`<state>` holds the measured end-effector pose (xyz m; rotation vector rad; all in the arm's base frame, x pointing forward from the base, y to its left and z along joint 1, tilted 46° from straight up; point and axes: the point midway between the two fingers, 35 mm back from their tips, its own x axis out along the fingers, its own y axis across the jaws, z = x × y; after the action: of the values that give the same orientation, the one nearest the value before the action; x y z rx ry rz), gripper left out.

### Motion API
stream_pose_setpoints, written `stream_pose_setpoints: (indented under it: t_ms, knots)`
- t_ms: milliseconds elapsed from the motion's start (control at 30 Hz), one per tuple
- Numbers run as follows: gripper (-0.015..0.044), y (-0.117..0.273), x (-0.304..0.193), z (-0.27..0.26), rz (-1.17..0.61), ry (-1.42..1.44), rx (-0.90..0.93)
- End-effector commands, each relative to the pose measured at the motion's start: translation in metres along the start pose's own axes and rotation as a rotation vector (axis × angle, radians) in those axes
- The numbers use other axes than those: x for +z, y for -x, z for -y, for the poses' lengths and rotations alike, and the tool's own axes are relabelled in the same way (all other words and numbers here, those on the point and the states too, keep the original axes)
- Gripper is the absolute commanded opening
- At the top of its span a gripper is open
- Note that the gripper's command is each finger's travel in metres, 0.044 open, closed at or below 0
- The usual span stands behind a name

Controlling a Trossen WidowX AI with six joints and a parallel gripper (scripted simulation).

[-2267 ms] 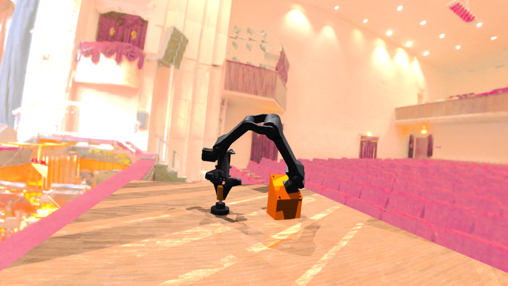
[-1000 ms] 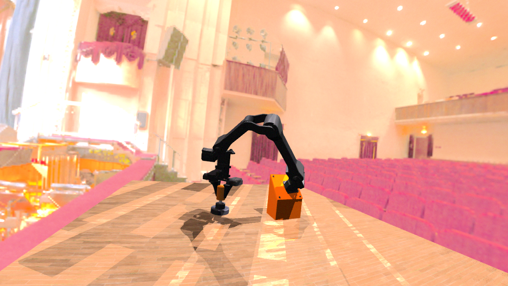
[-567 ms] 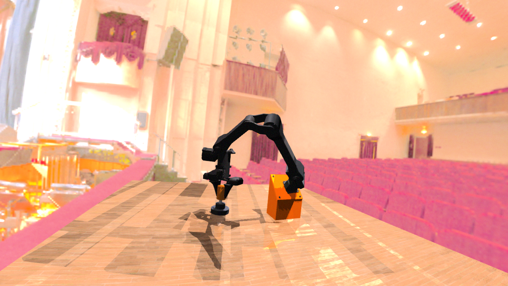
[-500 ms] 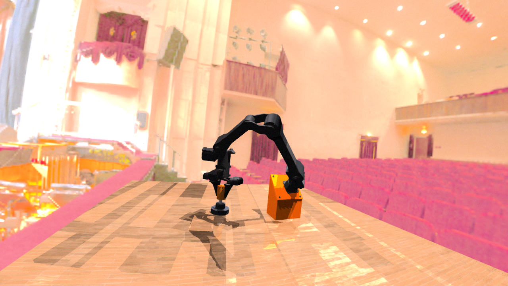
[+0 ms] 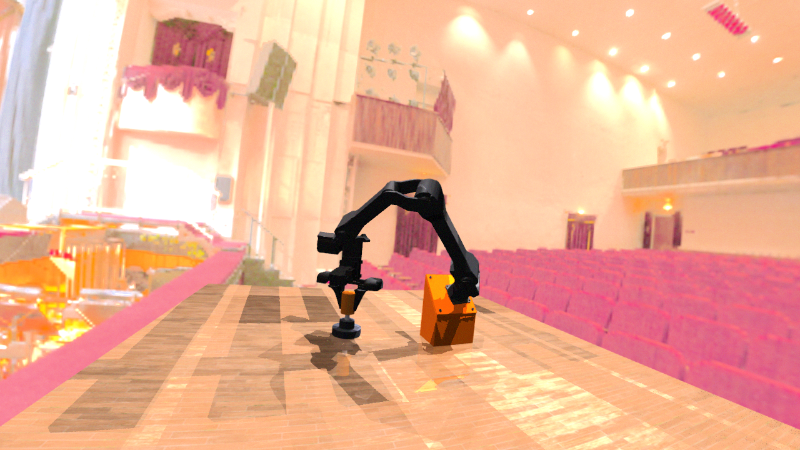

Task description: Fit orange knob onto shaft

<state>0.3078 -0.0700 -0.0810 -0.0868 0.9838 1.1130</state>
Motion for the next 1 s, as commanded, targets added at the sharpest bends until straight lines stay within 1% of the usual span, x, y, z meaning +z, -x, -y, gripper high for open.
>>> stream_pose_setpoints:
  t_ms: [0,533,733,833,967]
  knots:
    - [0.0,0.0004,-0.0005,-0.0007,0.0,0.006,-0.003]
    - [0.0,-0.0026,-0.0008,-0.0009,0.0,0.006,-0.002]
    - [0.0,0.0026,0.0001,0.0004,0.0,0.006,-0.003]
    - [0.0,0.0028,0.0002,0.0006,0.0,0.061,-0.003]
    - [0.0,0.0021,-0.0002,0.0019,-0.001,0.205,-0.003]
